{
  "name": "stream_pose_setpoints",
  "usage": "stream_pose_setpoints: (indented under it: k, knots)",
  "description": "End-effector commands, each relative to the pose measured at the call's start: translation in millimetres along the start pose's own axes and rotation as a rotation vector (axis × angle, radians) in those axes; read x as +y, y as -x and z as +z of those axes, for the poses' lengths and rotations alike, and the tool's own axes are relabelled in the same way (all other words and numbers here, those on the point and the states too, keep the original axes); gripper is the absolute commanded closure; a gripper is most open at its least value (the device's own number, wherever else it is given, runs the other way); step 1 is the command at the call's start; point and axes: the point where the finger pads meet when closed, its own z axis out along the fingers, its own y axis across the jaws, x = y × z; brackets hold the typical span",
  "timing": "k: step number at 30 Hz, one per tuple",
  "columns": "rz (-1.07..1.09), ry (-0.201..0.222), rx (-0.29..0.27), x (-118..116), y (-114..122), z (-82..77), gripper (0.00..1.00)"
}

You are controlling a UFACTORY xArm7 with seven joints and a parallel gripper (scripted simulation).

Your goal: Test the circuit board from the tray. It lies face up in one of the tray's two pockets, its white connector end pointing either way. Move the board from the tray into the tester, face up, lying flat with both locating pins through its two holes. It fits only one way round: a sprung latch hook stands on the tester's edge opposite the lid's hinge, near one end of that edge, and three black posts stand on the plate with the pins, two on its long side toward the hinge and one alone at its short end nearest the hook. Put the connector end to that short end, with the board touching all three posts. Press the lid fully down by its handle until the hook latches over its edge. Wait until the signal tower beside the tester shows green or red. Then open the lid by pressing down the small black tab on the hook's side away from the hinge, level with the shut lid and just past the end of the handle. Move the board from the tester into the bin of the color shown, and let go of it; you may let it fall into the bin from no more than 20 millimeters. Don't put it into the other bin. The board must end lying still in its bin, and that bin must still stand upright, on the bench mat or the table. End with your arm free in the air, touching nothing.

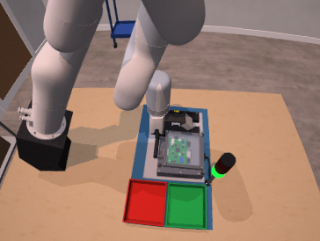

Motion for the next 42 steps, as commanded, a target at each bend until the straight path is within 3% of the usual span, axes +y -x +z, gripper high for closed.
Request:
stream_pose_setpoints:
  k: [1, 30, 42]
  knots:
    - [0.000, 0.000, 0.002, -0.3, -0.6, -3.1, 1.00]
    - [0.000, -0.001, 0.002, -0.4, -0.5, -45.3, 1.00]
    - [0.000, 0.000, 0.002, -0.3, -0.5, -55.8, 1.00]
